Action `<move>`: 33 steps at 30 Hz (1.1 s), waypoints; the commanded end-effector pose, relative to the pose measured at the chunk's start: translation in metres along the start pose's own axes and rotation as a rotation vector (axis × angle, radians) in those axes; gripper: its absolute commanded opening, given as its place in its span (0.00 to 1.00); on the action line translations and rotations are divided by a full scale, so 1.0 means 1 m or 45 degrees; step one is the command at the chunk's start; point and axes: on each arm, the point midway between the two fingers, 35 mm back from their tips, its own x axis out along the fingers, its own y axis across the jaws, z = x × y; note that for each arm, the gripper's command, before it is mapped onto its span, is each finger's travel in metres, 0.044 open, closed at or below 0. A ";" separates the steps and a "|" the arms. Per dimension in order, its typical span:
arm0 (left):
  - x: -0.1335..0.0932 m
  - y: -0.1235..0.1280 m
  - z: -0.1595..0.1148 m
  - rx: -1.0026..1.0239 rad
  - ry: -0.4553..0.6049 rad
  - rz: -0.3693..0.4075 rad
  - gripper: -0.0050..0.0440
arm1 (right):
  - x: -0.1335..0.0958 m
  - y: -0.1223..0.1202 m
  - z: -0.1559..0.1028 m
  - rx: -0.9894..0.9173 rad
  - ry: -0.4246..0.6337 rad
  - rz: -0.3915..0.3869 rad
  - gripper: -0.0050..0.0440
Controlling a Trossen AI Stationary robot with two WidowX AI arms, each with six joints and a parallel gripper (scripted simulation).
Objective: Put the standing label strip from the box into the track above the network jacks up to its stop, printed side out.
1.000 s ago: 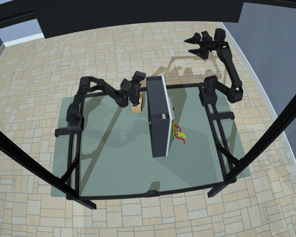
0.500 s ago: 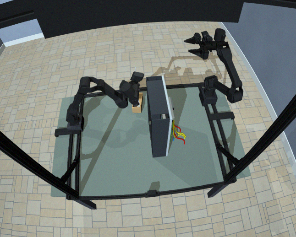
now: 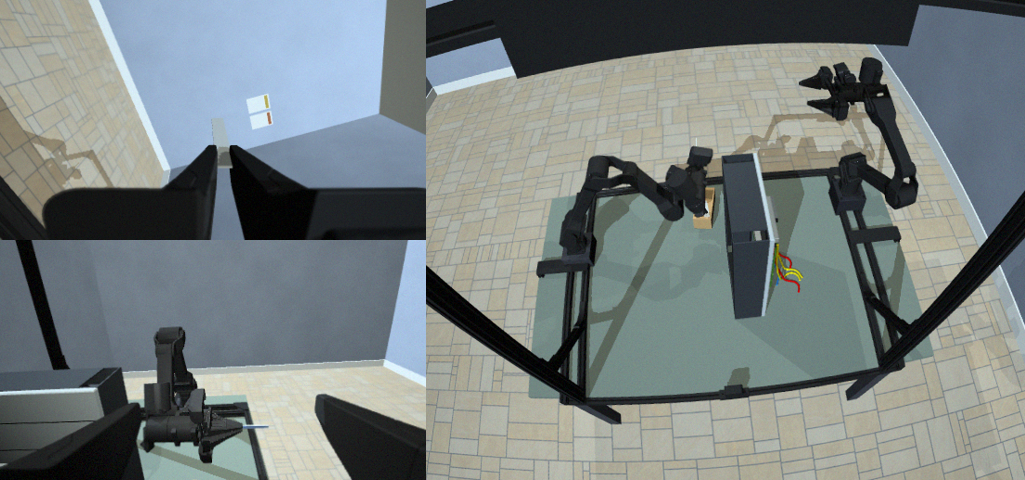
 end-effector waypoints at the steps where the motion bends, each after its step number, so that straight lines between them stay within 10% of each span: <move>1: -0.003 -0.001 0.004 -0.052 -0.012 0.009 0.00 | 0.000 0.001 0.002 -0.009 -0.002 0.001 1.00; 33: -0.012 0.007 0.014 -0.207 -0.040 0.043 0.00 | 0.000 0.001 0.002 -0.009 -0.002 0.001 1.00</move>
